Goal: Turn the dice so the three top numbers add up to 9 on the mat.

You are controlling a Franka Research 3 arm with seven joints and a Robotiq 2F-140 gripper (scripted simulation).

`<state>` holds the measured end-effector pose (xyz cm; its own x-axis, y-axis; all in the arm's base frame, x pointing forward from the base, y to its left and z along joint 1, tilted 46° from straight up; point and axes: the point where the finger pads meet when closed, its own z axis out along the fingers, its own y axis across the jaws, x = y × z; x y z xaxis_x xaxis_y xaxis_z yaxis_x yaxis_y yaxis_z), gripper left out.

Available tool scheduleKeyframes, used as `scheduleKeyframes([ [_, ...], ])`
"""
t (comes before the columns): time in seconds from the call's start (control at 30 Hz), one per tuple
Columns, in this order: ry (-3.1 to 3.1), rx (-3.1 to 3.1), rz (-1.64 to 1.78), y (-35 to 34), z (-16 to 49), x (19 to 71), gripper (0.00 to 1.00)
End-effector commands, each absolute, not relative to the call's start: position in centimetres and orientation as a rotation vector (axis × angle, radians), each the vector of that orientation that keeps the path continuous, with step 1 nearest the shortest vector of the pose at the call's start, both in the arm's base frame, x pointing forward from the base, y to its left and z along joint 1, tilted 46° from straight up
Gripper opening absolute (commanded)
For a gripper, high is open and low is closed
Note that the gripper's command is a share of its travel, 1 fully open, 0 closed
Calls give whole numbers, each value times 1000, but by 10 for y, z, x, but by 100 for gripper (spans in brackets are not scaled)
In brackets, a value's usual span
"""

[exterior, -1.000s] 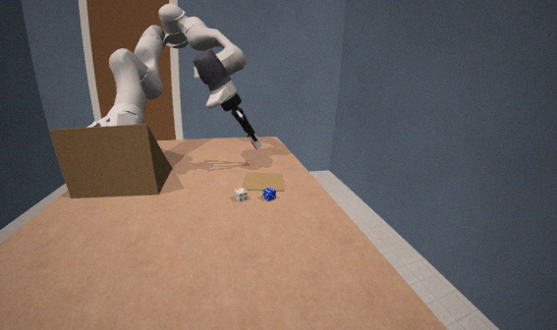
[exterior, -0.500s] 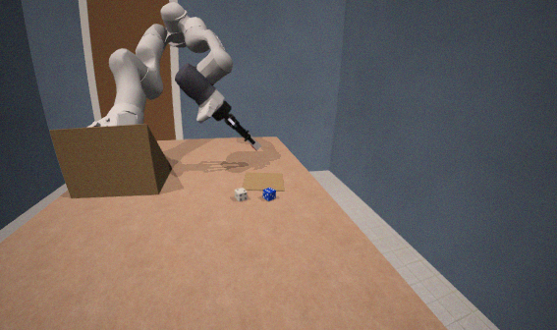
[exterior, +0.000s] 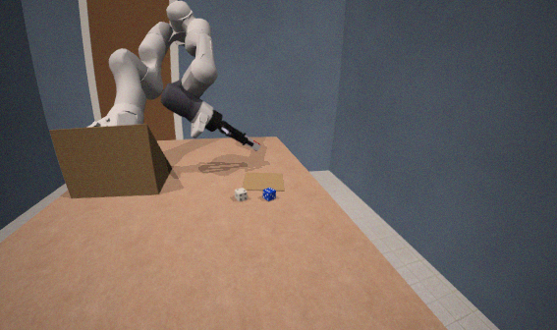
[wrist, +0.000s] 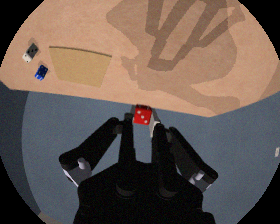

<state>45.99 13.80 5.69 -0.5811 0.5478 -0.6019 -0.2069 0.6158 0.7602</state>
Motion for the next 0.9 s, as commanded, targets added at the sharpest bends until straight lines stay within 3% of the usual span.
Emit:
scheduleKeyframes([
  [0.0, 1828, 180, 975, 137, 69, 469, 16],
  [0.87, 1828, 180, 975, 171, 36, 468, 16],
])
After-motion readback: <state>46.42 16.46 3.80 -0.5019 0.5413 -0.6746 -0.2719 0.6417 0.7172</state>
